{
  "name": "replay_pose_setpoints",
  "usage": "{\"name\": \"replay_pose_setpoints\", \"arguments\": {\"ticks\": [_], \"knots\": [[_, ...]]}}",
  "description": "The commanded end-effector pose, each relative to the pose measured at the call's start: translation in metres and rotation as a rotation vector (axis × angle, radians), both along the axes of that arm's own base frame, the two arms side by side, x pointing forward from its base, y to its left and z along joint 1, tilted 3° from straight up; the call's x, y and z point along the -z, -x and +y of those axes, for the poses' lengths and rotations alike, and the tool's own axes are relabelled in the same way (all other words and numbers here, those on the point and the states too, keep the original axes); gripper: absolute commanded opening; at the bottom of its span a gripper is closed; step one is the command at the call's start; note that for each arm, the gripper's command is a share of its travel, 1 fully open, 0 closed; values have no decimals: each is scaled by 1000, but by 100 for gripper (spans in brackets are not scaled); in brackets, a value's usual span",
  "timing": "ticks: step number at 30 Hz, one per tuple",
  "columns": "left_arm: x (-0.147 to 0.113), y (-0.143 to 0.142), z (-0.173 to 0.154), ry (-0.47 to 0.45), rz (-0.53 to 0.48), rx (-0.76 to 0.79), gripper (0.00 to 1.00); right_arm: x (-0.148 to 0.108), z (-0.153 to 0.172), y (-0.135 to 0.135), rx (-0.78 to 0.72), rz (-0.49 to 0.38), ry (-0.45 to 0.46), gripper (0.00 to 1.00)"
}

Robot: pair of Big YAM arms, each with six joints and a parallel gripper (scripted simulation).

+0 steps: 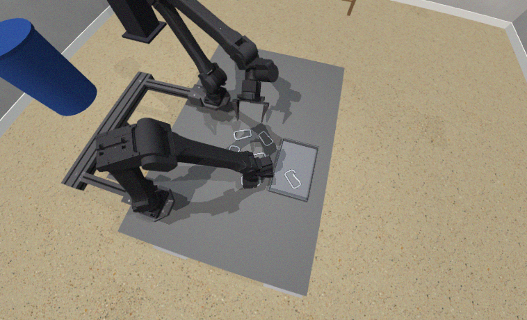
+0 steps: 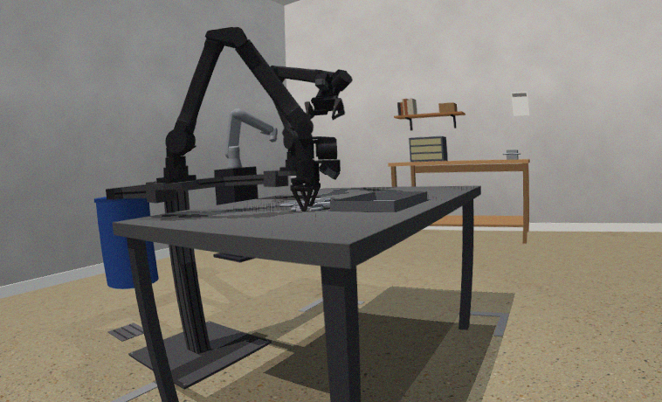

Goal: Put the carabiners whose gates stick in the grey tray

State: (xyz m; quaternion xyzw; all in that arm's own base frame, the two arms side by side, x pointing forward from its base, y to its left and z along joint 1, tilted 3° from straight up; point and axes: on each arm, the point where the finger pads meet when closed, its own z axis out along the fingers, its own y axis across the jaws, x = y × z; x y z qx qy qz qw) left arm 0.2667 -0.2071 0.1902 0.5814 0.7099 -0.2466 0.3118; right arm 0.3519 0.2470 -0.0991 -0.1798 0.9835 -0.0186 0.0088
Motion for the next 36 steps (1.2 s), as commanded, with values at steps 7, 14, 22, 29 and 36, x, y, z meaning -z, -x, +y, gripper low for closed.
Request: {"name": "replay_pose_setpoints", "arguments": {"ticks": [7,14,22,29,36], "knots": [[-20,-11,-3,13,-46,7,100,-11,9,-15,1,-46,-32,48],[-20,-11,-3,13,-46,7,100,-15,9,-16,1,-53,-37,71],[-20,-11,-3,13,-46,7,100,-14,10,-14,0,-52,-38,88],[-20,-11,-3,13,-46,7,100,-22,16,-14,36,-112,-69,100],[-20,-11,-3,13,-46,7,100,-43,20,-43,-54,-326,-186,100]]}}
